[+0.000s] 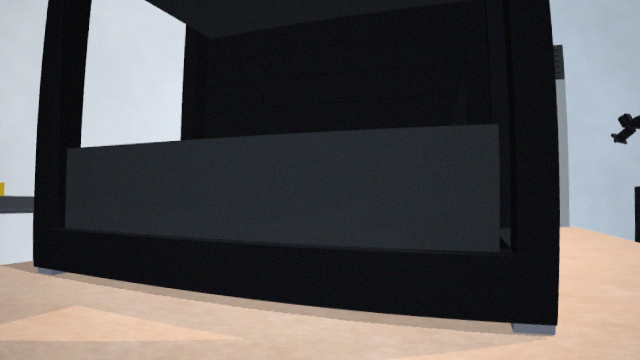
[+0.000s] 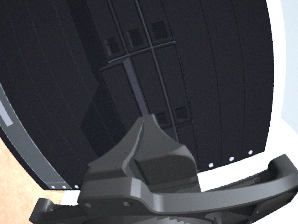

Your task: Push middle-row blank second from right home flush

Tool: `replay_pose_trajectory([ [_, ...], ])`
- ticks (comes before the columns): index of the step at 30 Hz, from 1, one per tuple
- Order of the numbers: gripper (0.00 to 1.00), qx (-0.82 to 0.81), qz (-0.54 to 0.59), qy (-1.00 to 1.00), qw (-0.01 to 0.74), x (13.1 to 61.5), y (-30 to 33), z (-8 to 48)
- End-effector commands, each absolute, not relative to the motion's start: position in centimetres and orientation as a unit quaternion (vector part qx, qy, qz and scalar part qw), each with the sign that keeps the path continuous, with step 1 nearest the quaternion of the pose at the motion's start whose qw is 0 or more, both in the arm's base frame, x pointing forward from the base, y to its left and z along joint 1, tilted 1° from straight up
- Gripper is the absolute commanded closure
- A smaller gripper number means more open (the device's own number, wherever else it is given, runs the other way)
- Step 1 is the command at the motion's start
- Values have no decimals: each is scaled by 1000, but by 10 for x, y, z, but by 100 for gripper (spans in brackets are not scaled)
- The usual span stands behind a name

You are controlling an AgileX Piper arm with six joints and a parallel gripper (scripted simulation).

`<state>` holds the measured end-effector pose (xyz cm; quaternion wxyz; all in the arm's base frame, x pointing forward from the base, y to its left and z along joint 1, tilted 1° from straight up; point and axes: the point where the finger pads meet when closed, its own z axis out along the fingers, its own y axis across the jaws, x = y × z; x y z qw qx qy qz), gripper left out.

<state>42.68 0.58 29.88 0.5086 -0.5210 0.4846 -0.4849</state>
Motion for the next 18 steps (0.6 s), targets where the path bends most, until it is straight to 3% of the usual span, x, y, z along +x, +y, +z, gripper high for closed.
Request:
replay_pose_trajectory([
  [1, 100, -520, -486, 484, 509, 409, 4, 301],
  [18, 100, -520, -486, 484, 509, 387, 3, 301],
])
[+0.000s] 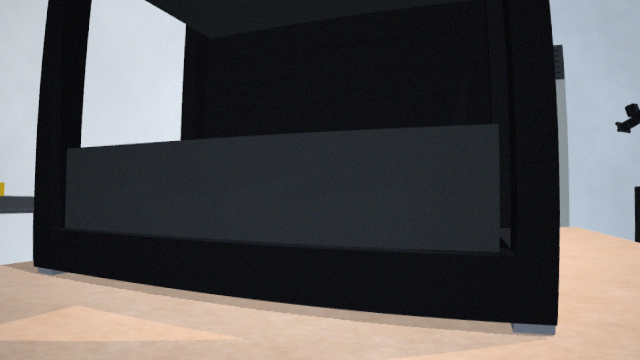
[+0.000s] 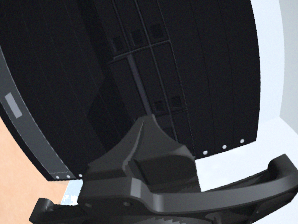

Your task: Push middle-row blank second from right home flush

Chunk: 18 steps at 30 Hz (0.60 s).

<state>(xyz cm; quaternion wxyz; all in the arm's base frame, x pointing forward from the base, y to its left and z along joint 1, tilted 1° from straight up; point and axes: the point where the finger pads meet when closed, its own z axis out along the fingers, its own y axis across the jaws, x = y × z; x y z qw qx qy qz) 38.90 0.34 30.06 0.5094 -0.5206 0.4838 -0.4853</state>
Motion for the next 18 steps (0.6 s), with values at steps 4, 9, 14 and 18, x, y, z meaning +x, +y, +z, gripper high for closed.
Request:
replay_pose_trajectory([
  [4, 100, -520, -486, 484, 509, 378, 2, 301],
  [9, 100, -520, -486, 484, 509, 368, 2, 302],
  [14, 100, -520, -486, 484, 509, 344, 0, 302],
  [18, 100, -520, -486, 484, 509, 326, -1, 303],
])
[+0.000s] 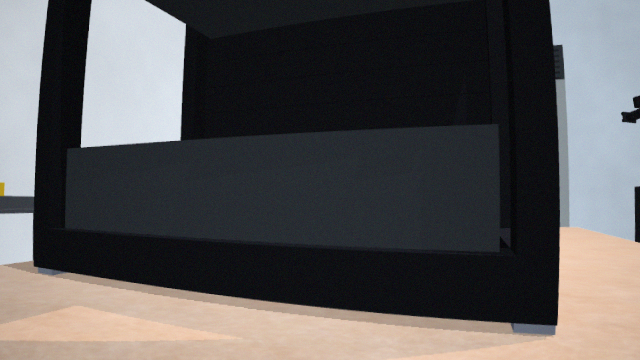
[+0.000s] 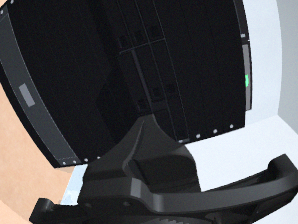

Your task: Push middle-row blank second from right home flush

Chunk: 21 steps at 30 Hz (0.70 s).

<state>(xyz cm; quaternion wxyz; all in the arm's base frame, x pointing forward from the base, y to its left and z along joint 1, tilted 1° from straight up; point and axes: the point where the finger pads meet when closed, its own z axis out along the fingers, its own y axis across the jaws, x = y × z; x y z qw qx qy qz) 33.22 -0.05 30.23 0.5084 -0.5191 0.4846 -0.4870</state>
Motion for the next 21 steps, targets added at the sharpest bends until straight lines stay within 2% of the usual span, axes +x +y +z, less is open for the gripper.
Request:
replay_pose_trajectory([
  [1, 100, -520, -486, 484, 509, 322, -1, 303],
  [21, 100, -520, -486, 484, 510, 269, -5, 305],
])
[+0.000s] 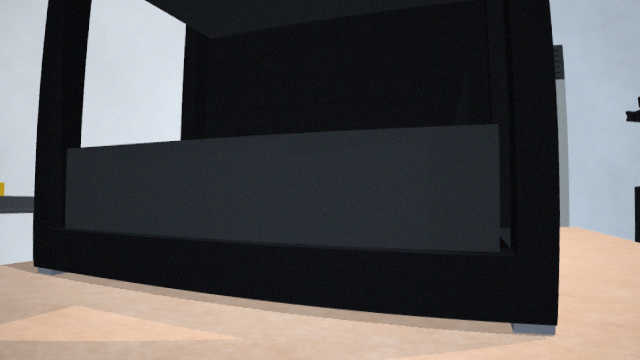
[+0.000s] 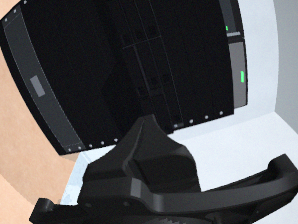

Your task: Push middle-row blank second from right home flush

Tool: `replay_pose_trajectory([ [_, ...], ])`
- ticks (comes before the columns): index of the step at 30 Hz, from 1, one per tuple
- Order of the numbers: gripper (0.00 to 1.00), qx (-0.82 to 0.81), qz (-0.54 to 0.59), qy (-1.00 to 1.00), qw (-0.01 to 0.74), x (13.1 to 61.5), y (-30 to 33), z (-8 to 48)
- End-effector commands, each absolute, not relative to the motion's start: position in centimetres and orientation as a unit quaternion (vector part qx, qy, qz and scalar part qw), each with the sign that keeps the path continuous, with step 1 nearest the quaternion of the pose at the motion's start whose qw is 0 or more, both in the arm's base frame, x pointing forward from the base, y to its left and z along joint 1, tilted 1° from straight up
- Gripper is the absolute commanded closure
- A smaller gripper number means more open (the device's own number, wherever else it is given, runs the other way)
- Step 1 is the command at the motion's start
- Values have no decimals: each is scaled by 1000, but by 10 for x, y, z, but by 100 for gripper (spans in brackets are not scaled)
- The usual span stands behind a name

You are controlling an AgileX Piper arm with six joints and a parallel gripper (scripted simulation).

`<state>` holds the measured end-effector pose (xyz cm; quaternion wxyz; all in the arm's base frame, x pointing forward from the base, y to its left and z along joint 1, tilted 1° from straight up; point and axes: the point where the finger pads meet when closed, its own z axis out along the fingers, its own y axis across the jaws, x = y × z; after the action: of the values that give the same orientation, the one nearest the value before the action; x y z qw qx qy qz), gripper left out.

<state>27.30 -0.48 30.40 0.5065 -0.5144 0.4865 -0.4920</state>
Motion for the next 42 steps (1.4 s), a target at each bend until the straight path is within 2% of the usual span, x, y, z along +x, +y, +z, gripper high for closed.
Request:
replay_pose_trajectory([
  [1, 100, -520, -486, 484, 510, 267, -5, 305],
  [17, 100, -520, -486, 484, 510, 242, -7, 306],
  [42, 100, -520, -486, 484, 509, 238, -7, 306],
])
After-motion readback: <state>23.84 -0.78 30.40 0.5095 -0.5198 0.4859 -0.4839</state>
